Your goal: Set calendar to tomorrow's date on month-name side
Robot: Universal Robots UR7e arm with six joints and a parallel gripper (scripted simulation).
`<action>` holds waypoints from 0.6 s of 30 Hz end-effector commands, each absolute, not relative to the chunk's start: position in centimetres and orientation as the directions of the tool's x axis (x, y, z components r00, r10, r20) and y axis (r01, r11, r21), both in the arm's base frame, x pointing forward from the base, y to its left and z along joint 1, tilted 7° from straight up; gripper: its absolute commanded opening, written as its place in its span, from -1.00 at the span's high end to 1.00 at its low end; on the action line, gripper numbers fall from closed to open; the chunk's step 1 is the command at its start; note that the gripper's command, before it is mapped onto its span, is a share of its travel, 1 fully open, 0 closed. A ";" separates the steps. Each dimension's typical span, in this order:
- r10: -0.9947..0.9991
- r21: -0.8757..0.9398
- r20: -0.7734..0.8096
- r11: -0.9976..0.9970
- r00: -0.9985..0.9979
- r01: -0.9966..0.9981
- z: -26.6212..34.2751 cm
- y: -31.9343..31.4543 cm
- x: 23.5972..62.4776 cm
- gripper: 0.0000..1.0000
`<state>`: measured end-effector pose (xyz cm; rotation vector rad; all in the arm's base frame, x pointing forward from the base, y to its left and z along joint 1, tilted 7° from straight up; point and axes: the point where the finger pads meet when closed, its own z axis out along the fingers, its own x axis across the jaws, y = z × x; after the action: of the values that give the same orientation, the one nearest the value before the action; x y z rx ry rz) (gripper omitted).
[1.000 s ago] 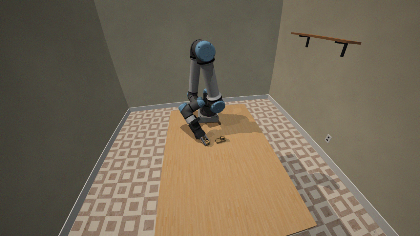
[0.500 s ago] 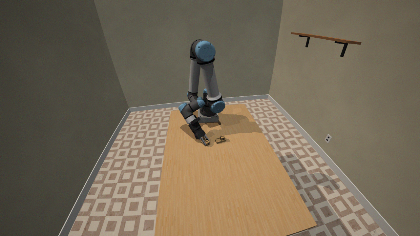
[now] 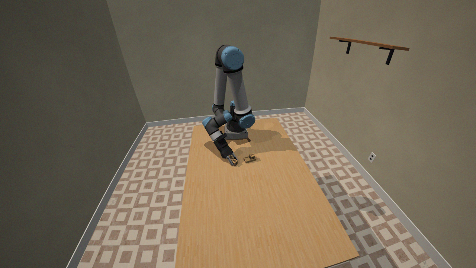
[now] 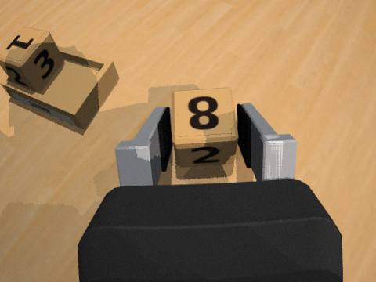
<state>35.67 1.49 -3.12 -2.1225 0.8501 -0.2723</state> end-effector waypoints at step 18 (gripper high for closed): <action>-0.656 -0.759 -0.092 -0.441 0.749 -0.479 -3.1 1.5 35.7 -1.00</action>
<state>35.66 1.49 -3.12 -2.1225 0.8501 -0.2722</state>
